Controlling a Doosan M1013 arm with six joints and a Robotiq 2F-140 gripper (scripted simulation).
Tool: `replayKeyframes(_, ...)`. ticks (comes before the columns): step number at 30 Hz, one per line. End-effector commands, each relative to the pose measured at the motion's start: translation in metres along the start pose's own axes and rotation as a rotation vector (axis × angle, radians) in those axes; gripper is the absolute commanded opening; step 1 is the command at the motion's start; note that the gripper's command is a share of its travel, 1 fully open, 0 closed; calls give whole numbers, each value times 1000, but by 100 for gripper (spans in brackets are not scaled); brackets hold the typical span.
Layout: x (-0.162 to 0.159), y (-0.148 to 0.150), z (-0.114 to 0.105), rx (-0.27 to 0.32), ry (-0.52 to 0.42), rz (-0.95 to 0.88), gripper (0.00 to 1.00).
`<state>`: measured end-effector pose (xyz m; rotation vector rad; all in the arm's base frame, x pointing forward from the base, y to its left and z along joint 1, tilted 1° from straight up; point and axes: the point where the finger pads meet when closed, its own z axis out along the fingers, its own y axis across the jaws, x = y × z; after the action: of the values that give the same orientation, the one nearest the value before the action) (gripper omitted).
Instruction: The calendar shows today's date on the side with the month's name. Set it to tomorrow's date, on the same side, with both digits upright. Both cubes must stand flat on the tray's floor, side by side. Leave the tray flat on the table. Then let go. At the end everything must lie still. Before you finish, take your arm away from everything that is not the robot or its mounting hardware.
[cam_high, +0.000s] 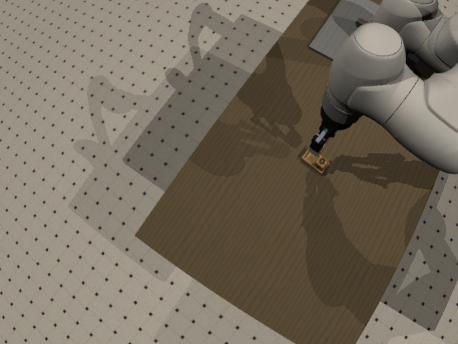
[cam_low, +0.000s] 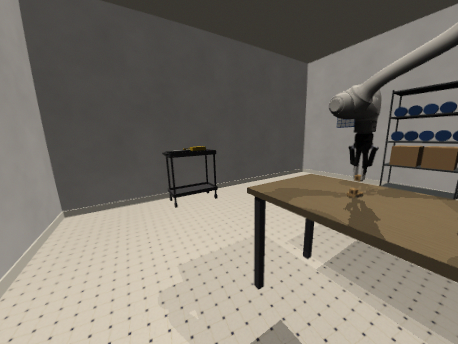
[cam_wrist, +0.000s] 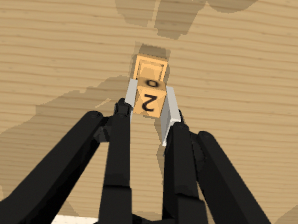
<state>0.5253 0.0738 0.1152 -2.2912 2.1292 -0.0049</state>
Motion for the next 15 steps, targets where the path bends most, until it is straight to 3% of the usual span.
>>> replayKeyframes(1,0,0,13,0,0,0,16)
replayKeyframes(15,0,0,35,0,0,0,16)
